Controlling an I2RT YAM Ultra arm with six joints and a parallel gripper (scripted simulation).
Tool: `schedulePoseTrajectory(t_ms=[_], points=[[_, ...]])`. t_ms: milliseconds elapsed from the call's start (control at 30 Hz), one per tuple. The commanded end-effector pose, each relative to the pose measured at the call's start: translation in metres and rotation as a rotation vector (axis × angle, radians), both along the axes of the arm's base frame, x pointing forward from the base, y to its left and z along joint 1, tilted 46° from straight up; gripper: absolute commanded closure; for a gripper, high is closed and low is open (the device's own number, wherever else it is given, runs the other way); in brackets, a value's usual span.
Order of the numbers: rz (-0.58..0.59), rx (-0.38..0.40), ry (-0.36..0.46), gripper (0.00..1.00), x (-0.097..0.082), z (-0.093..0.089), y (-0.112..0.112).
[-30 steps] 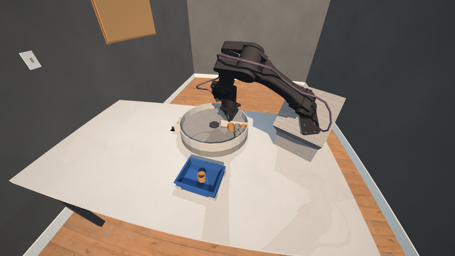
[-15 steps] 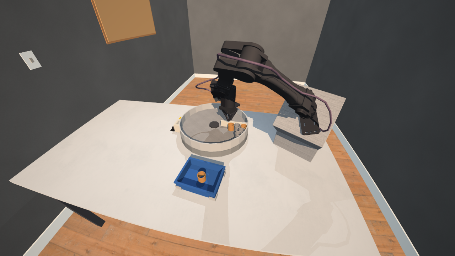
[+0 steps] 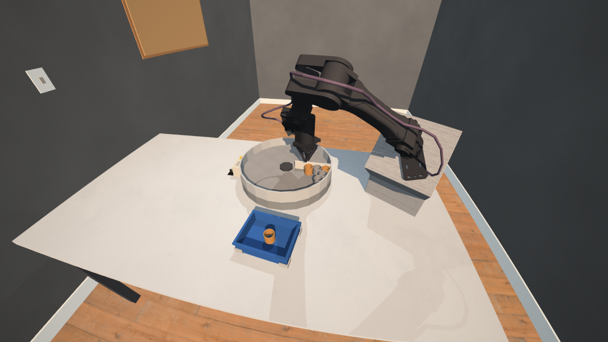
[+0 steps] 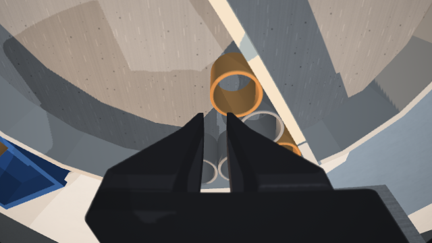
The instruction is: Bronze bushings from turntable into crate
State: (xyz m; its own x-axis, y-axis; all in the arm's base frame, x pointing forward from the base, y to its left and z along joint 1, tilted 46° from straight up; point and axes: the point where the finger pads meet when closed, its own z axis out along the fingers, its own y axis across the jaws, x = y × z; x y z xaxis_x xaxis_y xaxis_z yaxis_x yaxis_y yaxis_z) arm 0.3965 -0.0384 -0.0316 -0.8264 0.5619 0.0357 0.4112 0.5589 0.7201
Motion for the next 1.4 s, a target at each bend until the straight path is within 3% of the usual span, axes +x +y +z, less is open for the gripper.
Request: schedulePoseTrajectory(t_ms=[0,467,600,1367], points=[[-0.011,-0.012,-0.033,0.85,0.010,0.016,-0.007],[-0.011,-0.012,-0.033,0.85,0.009,0.016,-0.007],[-0.012,0.002,-0.002,0.85,-0.005,0.006,-0.002],[-0.012,0.001,-0.004,0.85,-0.005,0.006,-0.002]])
